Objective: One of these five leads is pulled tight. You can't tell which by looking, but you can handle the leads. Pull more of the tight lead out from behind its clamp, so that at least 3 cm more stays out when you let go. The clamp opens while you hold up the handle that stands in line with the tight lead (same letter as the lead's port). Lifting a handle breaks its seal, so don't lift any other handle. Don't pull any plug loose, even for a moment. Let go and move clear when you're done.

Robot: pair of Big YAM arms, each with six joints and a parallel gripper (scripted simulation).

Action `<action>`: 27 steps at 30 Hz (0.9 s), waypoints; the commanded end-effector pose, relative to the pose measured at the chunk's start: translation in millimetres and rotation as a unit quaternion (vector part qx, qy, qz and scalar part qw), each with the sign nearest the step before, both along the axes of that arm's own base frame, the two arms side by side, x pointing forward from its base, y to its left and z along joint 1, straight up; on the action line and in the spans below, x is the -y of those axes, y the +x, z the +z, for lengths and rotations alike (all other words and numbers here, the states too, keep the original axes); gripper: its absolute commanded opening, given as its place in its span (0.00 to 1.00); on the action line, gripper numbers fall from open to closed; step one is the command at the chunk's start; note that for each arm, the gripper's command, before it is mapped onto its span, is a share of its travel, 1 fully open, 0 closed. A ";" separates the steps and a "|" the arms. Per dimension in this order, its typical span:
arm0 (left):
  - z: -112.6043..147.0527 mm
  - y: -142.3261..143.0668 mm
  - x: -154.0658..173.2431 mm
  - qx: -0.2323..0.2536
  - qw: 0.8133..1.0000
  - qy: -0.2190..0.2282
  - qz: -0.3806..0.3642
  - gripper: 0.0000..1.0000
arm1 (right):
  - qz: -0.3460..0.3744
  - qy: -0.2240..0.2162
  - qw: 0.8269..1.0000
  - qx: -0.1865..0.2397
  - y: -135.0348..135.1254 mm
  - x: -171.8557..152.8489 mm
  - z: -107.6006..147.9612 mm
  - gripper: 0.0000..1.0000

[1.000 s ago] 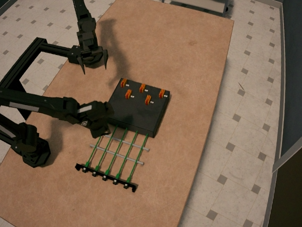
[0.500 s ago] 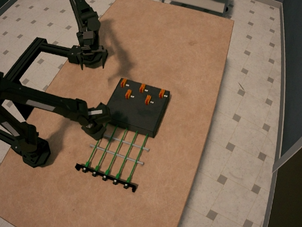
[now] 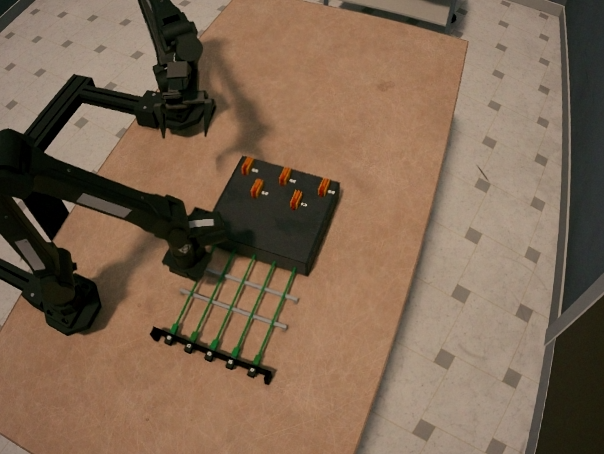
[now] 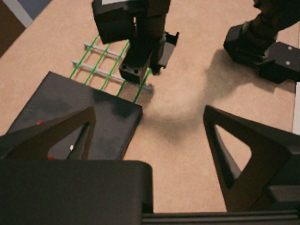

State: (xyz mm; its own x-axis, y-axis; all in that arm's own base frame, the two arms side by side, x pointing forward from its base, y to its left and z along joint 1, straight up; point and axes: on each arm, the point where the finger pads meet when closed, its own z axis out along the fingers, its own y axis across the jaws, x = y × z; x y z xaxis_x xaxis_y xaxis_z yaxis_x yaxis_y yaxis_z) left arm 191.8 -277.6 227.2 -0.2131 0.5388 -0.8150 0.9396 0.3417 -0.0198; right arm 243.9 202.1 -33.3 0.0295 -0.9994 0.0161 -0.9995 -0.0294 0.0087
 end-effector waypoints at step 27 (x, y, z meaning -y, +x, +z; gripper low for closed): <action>24.3 4.8 5.3 0.021 1.000 -0.013 -0.005 1.00 | 0.005 0.006 1.000 0.007 16.9 -7.6 -24.1 0.19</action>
State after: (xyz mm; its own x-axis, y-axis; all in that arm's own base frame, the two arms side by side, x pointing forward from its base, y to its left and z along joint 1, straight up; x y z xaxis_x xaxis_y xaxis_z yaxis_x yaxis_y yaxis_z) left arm 191.8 -277.6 227.2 -0.2125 0.5391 -0.8150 0.9398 0.3413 -0.0193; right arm 252.4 207.6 -55.0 0.0413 -0.9991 0.0132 -0.9991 -0.0412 0.0052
